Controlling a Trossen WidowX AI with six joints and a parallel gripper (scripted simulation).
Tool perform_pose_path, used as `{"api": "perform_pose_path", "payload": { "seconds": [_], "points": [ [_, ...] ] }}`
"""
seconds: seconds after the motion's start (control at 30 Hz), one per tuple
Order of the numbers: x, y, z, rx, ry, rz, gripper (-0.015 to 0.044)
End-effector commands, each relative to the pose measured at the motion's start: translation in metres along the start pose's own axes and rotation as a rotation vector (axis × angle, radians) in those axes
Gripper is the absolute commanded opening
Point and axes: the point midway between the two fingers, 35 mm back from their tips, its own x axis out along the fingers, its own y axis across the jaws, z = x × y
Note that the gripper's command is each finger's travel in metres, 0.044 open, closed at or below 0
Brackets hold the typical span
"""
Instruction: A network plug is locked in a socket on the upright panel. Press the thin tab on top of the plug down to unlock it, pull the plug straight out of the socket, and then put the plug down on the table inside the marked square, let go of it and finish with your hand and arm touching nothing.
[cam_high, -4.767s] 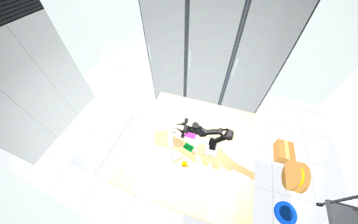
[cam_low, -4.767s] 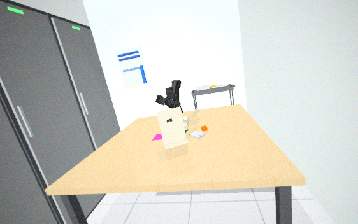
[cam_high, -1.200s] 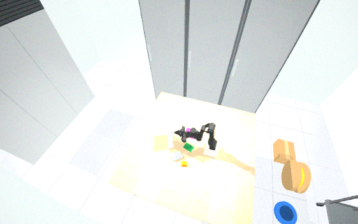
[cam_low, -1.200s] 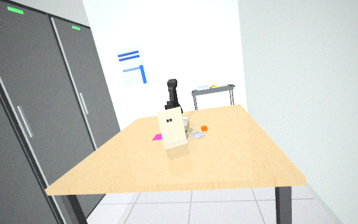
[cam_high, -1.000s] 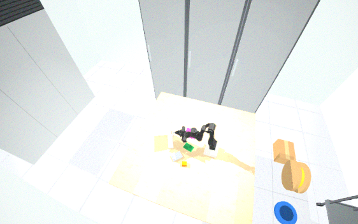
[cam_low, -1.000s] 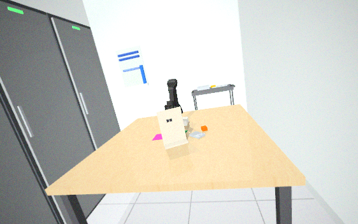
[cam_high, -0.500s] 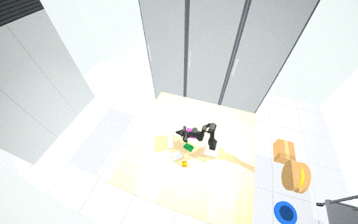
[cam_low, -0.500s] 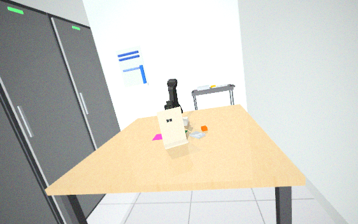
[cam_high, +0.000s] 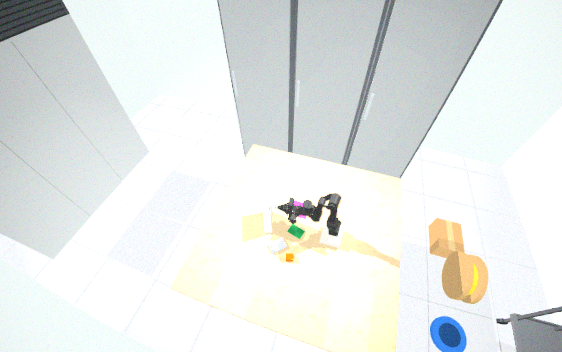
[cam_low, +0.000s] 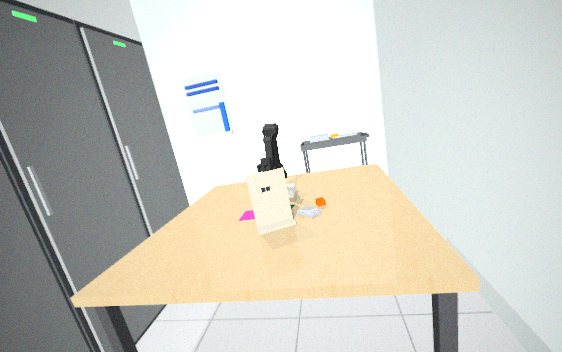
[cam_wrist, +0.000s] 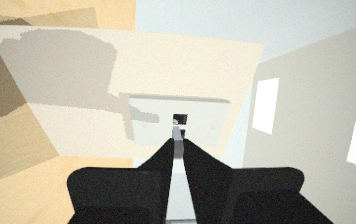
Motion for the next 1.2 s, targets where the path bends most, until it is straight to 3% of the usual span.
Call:
{"api": "perform_pose_path", "payload": {
  "seconds": [0.0, 1.17],
  "points": [
    [-0.004, 0.000, -0.001, 0.000, -0.005, 0.000, 0.0000],
    [-0.025, 0.000, -0.010, -0.001, -0.005, 0.002, 0.0000]
  ]
}}
